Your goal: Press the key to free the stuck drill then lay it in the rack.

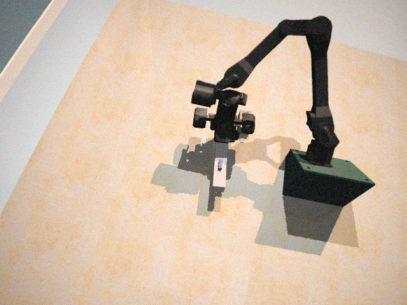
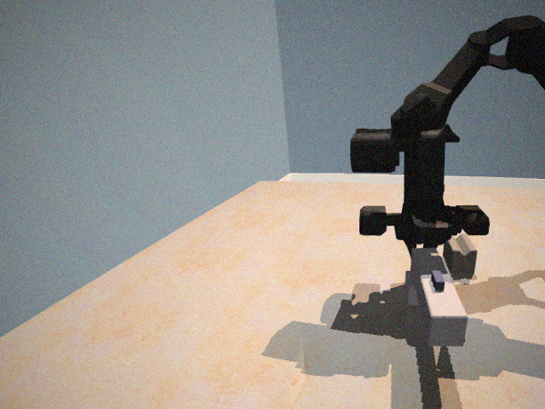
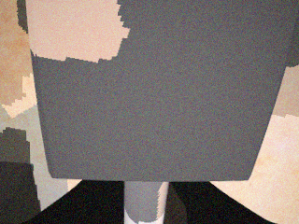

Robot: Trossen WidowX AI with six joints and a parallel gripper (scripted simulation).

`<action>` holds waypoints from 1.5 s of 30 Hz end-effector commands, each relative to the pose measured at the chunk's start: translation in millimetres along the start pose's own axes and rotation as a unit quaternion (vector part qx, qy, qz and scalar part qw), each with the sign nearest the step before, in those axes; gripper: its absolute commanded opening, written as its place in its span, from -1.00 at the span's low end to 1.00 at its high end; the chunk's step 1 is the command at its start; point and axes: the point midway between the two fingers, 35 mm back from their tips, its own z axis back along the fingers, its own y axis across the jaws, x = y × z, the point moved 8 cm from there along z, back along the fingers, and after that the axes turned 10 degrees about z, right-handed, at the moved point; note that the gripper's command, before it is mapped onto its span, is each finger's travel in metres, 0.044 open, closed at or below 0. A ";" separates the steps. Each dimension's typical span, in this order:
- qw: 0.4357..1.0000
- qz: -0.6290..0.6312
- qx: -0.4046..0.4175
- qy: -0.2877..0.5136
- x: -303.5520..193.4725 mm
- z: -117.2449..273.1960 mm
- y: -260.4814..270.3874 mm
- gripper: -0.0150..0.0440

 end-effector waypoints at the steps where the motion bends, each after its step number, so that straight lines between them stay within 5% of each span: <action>1: 1.000 -0.003 -0.002 0.000 -0.3 0.1 -0.9 -0.49; 37: 1.000 0.001 0.001 0.003 -45.5 -1.6 6.3 -0.49; 45: 1.000 0.002 0.004 0.002 -38.9 -2.8 6.7 0.22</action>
